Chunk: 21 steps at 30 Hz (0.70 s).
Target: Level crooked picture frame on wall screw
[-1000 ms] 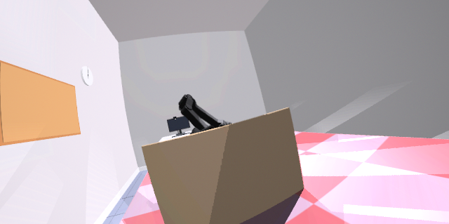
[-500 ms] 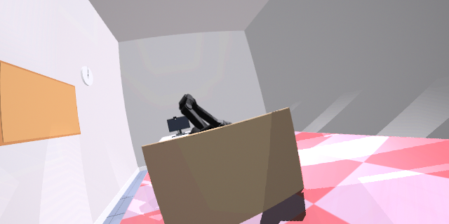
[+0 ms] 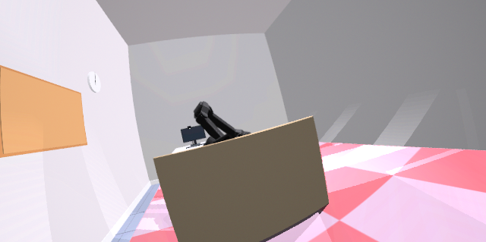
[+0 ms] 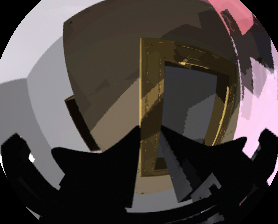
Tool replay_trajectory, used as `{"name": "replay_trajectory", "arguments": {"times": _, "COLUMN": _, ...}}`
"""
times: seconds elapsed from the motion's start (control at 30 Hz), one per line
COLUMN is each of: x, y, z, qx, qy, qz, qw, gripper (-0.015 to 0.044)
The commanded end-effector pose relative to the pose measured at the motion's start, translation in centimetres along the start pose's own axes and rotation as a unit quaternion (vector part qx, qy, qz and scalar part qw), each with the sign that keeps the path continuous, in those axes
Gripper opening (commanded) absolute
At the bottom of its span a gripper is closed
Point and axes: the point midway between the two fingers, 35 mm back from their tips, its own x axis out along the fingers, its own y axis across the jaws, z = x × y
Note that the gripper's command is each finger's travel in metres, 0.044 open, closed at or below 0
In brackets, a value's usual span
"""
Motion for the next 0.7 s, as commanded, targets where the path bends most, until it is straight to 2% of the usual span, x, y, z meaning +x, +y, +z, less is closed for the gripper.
{"name": "replay_trajectory", "arguments": {"times": 0.0, "x": 0.07, "y": 0.22, "z": -0.17, "qx": -0.004, "qy": 0.003, "qz": 0.006, "qw": 1.0, "gripper": 0.0}}
{"name": "replay_trajectory", "arguments": {"times": 0.67, "x": 0.07, "y": 0.3, "z": -0.37, "qx": -0.004, "qy": 0.003, "qz": 0.006, "qw": 1.0, "gripper": 0.0}}
